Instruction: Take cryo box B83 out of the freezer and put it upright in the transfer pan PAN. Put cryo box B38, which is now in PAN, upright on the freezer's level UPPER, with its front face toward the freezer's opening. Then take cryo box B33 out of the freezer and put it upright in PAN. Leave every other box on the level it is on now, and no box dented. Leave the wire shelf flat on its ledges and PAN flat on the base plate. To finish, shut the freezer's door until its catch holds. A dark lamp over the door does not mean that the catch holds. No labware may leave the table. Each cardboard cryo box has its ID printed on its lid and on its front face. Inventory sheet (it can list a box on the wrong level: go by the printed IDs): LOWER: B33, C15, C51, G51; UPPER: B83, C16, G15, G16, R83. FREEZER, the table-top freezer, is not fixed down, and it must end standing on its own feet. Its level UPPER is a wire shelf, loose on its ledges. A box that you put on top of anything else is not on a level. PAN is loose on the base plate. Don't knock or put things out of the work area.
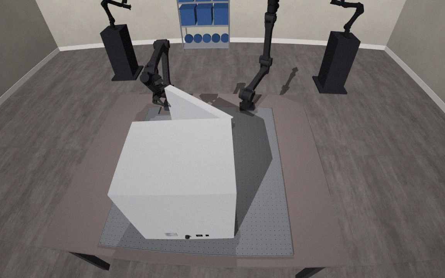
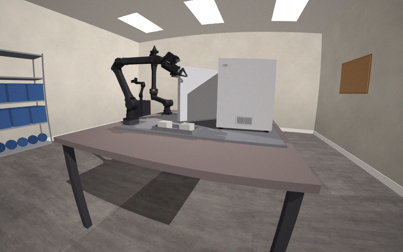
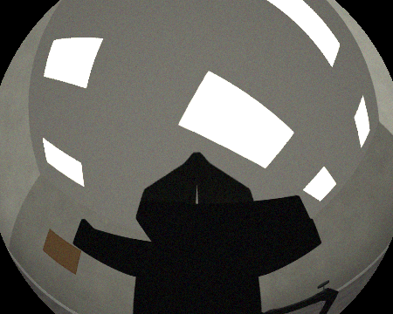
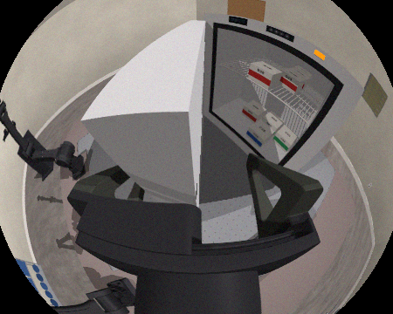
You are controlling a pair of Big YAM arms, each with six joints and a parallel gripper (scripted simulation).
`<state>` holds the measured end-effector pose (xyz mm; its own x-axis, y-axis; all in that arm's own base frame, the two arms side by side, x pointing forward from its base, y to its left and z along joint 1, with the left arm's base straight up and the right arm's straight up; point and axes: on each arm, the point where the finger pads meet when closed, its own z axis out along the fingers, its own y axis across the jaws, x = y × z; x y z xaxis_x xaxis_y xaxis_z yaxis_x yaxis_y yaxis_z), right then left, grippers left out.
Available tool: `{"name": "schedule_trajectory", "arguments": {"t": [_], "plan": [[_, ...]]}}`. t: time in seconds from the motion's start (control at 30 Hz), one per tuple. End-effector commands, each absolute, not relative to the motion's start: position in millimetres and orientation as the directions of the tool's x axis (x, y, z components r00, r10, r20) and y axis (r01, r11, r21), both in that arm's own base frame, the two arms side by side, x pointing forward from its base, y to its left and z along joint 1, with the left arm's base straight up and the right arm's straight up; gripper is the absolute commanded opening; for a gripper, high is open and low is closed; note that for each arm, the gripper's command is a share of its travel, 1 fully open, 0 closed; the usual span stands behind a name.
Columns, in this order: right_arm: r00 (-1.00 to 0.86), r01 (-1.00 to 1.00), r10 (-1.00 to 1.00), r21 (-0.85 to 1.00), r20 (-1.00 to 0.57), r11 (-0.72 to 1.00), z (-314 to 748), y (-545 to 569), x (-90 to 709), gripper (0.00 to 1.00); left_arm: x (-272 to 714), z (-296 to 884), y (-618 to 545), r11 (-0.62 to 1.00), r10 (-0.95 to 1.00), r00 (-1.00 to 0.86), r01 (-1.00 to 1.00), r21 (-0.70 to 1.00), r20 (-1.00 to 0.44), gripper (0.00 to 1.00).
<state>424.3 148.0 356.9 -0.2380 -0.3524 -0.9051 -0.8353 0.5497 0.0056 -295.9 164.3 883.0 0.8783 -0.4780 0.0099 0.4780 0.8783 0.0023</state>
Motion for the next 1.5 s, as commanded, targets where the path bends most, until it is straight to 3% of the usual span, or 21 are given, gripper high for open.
{"name": "schedule_trajectory", "arguments": {"t": [0.0,1.47], "plan": [[-0.195,-0.835,-0.351,-0.033,-0.916,0.55,380.2,147.0,430.9,1.0,-283.7,883.8,158.5,0.872,-0.489,0.872,0.489,0.0,-0.027,0.0],[-0.237,-0.806,-0.344,-0.014,-0.909,0.591,365.1,123.8,384.0,1.0,-283.7,883.8,158.5,0.872,-0.489,0.872,0.489,0.0,-0.027,0.0]]}}
